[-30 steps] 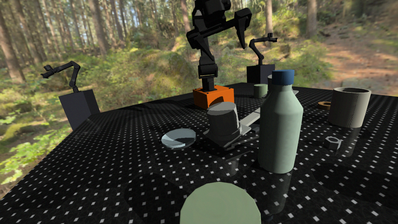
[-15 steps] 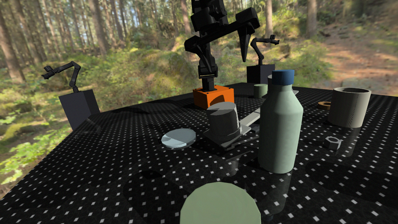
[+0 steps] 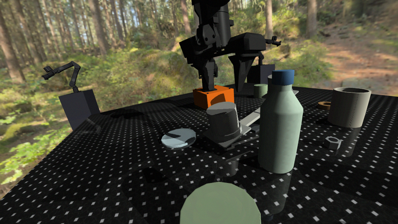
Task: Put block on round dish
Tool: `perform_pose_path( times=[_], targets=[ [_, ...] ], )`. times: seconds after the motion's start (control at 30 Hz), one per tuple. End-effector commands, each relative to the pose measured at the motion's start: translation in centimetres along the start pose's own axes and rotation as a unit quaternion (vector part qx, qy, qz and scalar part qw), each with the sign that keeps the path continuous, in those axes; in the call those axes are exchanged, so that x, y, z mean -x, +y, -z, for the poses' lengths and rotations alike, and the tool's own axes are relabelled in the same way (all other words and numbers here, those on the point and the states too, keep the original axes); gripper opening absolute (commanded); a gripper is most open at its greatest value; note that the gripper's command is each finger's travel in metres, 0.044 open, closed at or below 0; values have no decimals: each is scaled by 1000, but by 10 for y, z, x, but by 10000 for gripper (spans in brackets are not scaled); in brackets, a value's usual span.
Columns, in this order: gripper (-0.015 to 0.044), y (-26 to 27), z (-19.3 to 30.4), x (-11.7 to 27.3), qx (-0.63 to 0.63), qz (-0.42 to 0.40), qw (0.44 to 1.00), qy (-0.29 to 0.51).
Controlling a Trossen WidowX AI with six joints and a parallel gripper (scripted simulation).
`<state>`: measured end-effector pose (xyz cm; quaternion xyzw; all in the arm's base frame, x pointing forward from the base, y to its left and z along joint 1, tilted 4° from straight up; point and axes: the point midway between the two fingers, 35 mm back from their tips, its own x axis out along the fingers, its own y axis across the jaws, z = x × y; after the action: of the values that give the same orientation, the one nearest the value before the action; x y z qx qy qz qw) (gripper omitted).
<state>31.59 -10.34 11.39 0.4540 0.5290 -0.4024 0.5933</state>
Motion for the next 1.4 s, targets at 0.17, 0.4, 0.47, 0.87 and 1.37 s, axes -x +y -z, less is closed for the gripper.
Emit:
perform_pose_path(
  times=[0.17, 0.4, 0.47, 0.87, 1.37],
  targets=[
    [440, 4, -8, -7, -39, 14, 999, -1],
    [440, 3, -8, -22, -39, 14, 999, -1],
    [440, 4, -8, -24, -39, 14, 999, -1],
    [440, 4, -9, -44, -39, 14, 999, -1],
    [440, 3, -8, -68, -39, 14, 999, -1]
  ],
)
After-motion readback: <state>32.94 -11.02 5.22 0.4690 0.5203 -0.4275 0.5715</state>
